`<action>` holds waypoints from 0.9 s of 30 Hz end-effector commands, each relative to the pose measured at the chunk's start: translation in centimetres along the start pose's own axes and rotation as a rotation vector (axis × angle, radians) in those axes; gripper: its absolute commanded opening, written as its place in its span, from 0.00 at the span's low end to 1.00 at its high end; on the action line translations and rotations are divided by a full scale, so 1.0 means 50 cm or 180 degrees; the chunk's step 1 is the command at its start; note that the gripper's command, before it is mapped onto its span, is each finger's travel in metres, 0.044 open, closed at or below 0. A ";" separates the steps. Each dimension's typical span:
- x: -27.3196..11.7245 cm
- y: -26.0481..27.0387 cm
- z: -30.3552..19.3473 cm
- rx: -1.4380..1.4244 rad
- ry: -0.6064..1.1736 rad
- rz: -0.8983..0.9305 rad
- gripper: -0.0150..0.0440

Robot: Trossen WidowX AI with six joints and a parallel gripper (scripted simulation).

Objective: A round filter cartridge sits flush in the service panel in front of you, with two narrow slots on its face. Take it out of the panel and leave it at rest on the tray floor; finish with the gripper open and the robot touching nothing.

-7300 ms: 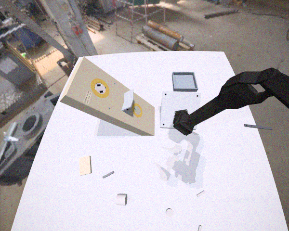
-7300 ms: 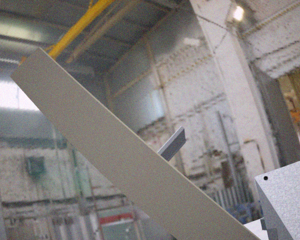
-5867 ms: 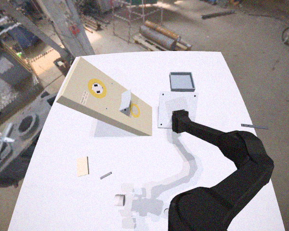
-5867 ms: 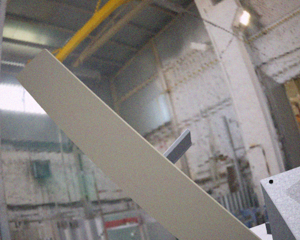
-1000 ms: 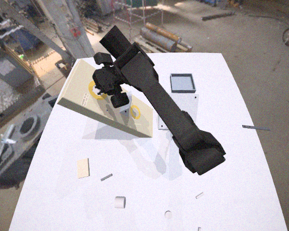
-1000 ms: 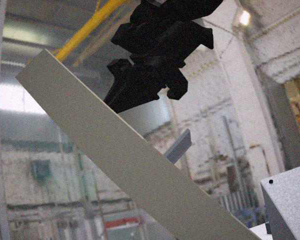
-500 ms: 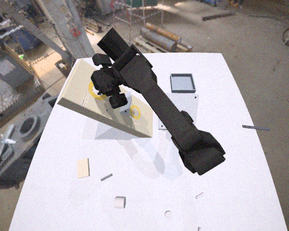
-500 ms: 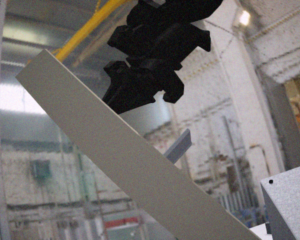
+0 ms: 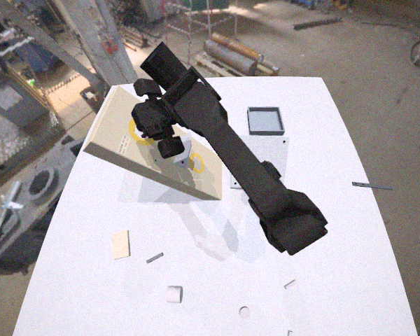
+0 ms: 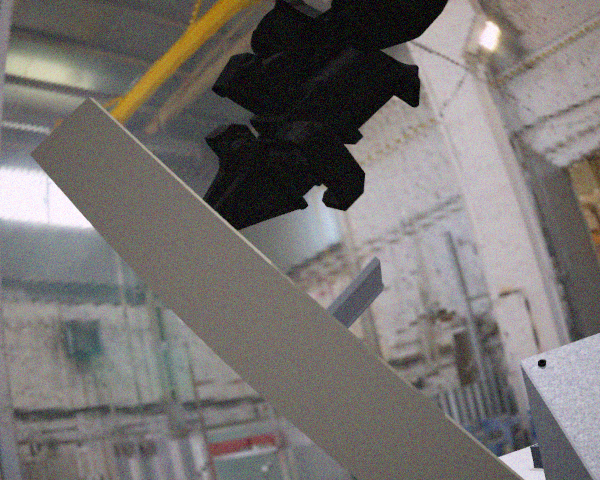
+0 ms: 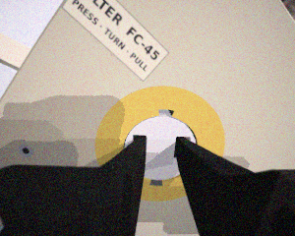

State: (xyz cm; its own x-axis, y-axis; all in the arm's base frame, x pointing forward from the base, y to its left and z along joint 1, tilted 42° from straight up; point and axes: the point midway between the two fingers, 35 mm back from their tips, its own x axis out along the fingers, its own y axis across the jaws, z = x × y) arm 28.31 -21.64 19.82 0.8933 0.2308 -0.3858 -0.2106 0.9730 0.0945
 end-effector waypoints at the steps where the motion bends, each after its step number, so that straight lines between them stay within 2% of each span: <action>1: 0.008 0.001 -0.002 0.0006 0.0023 0.0005 0.42; 6: 0.011 0.001 -0.002 0.0006 0.0023 0.0005 0.42; 15: 0.002 0.000 0.000 0.0006 -0.0002 -0.0003 0.32; 17: 0.002 0.000 0.000 0.0006 -0.0002 -0.0003 0.25; 27: 0.011 0.001 -0.002 0.0752 0.0020 0.0001 0.25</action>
State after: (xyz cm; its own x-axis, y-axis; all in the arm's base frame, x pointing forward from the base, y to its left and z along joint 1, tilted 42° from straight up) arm 28.38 -21.60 19.77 0.8943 0.2303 -0.3836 -0.1527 0.9630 0.2222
